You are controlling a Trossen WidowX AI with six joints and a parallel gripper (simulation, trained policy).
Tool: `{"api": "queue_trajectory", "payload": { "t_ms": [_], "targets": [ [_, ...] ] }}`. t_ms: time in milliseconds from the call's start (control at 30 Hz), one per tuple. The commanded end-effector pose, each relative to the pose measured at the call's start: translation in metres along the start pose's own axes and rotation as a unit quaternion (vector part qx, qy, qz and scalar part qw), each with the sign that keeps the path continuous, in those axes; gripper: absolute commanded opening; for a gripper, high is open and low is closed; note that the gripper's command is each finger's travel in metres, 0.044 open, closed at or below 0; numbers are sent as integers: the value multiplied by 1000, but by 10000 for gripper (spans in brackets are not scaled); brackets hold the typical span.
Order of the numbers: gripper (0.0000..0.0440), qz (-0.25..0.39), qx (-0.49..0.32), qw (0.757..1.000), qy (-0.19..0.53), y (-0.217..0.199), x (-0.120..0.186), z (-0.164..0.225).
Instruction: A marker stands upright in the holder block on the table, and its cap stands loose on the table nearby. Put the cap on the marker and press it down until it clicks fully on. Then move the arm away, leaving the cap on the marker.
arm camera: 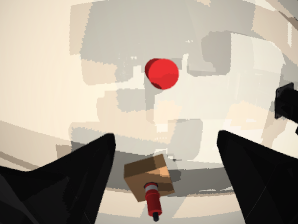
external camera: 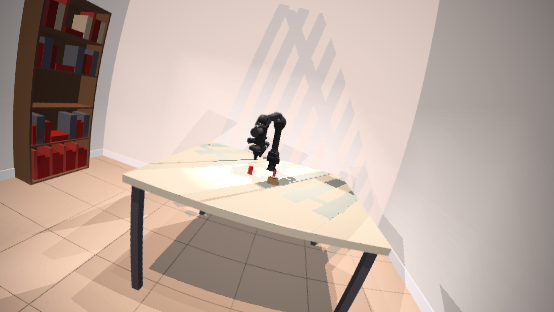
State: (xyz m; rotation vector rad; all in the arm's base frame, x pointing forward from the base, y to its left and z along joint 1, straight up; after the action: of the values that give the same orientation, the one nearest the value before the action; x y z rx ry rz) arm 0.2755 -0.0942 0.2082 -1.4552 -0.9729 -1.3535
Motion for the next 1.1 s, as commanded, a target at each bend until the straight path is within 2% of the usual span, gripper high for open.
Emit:
{"api": "queue_trajectory", "payload": {
  "t_ms": [0,600,1067],
  "targets": [
    [329,19,-4,1000,7,1,-10,-5],
    [307,54,-7,998,28,4,-50,-26],
    [277,69,21,997,37,4,-89,-31]
  ]
}}
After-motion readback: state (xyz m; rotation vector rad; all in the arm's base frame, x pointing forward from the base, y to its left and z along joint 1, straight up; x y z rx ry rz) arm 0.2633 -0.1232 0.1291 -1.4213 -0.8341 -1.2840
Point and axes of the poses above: the point midway between the two fingers, 35 mm back from their tips, its own x axis back along the fingers, its own y axis across the jaws, z = x × y, the point moved 5 cm from there along x, back along the fingers, and after that the axes turned 2 degrees about -x, right-handed, at the moved point
